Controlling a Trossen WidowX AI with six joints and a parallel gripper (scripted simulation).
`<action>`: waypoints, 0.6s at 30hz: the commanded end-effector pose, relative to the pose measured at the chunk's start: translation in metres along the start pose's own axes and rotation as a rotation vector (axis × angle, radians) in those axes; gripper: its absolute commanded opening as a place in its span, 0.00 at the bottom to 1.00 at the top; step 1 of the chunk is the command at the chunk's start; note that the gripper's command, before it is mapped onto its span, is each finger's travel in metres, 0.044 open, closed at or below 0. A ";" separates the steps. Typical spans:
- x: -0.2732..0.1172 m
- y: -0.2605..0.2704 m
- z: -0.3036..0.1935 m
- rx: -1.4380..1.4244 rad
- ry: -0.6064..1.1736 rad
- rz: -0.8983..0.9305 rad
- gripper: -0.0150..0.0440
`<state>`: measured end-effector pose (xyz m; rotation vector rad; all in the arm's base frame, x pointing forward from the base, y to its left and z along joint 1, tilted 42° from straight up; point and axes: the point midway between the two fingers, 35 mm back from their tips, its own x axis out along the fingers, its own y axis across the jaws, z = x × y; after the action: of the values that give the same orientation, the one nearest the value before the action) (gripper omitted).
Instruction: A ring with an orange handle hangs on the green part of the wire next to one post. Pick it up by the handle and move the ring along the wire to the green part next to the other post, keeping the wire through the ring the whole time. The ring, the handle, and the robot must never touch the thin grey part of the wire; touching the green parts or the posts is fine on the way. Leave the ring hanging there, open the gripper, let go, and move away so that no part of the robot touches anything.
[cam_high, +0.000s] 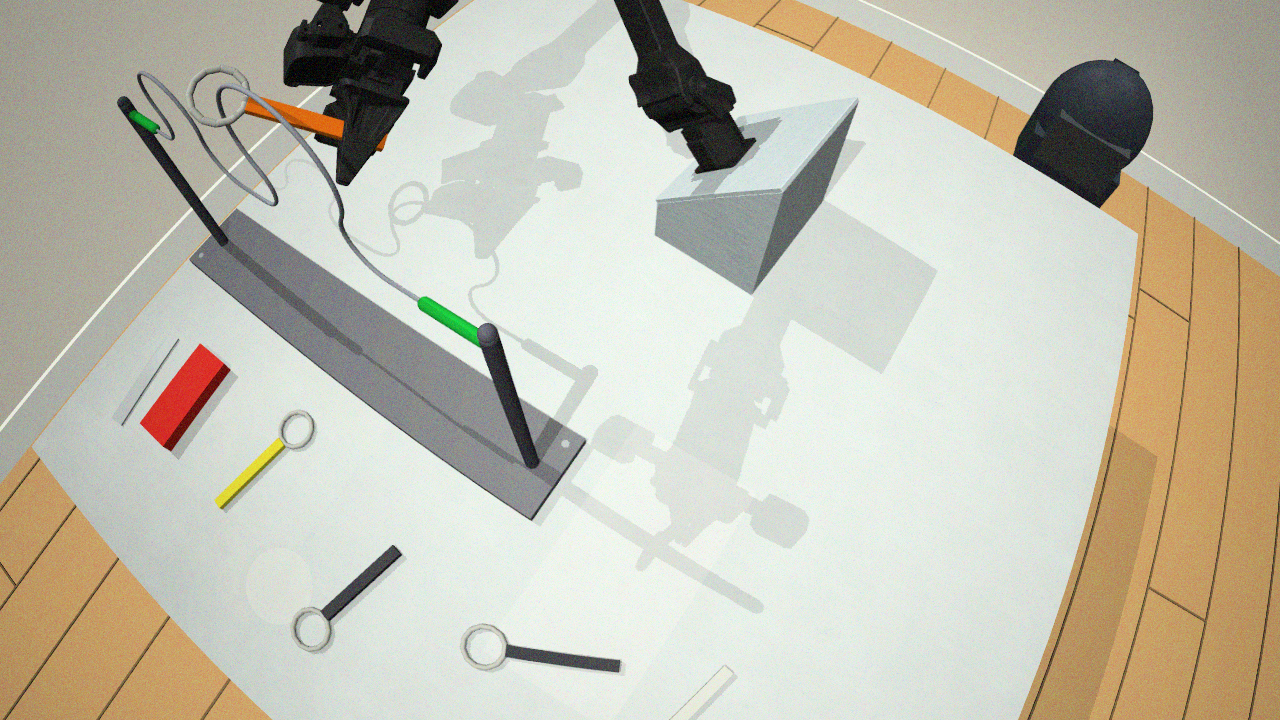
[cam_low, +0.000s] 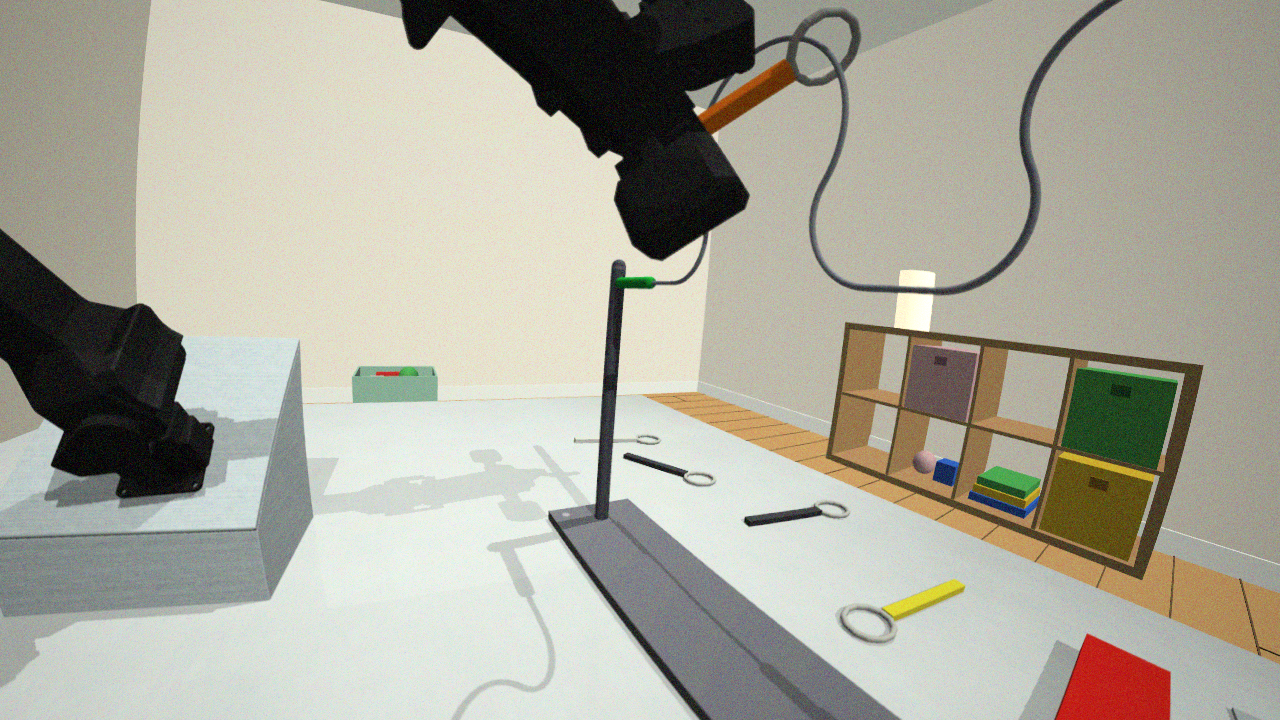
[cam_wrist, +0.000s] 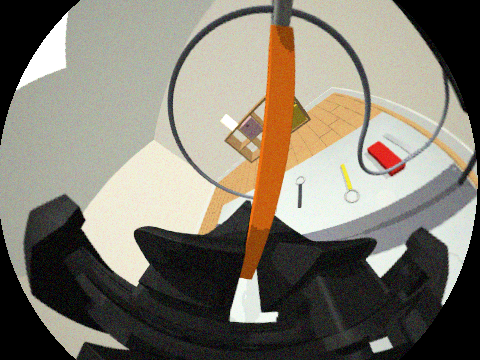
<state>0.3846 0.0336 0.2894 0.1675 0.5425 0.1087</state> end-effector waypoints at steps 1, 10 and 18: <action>0.000 -0.002 0.000 -0.049 0.006 -0.028 0.00; -0.001 -0.007 0.000 -0.157 0.017 -0.085 0.00; -0.001 -0.010 0.001 -0.252 0.027 -0.135 0.00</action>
<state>0.3846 0.0248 0.2892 -0.0742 0.5566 0.0567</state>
